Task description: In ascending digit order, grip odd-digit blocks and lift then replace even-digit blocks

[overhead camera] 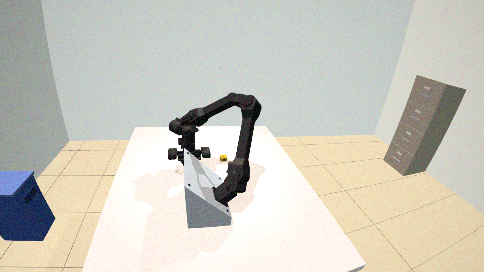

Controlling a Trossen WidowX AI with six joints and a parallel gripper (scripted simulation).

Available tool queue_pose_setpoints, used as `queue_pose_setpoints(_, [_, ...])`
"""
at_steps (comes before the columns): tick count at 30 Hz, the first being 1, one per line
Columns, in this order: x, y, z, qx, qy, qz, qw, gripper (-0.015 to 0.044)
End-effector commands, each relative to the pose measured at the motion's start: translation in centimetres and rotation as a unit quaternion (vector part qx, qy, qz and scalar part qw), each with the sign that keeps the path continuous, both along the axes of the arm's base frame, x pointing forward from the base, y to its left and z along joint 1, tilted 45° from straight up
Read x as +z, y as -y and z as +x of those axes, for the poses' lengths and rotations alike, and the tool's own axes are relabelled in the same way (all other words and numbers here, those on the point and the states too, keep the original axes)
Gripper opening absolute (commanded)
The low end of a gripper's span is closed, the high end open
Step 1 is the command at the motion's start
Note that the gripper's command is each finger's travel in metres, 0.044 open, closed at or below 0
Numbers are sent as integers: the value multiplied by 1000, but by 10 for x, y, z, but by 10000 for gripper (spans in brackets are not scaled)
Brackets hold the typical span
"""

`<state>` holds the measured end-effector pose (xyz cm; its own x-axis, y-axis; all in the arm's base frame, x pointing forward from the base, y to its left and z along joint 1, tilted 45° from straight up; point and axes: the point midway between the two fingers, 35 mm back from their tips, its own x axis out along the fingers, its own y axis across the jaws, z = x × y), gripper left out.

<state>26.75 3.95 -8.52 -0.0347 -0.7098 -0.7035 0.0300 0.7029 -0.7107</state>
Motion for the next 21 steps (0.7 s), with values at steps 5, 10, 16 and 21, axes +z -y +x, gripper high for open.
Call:
queue_pose_setpoints(5, [3, -4, 4, -2, 9, 5, 1000, 120])
queue_pose_setpoints(10, [3, -4, 4, -2, 9, 5, 1000, 120])
queue_pose_setpoints(16, [0, -1, 4, -2, 9, 5, 1000, 120])
queue_pose_setpoints(21, [-6, 5, 4, -2, 9, 5, 1000, 120])
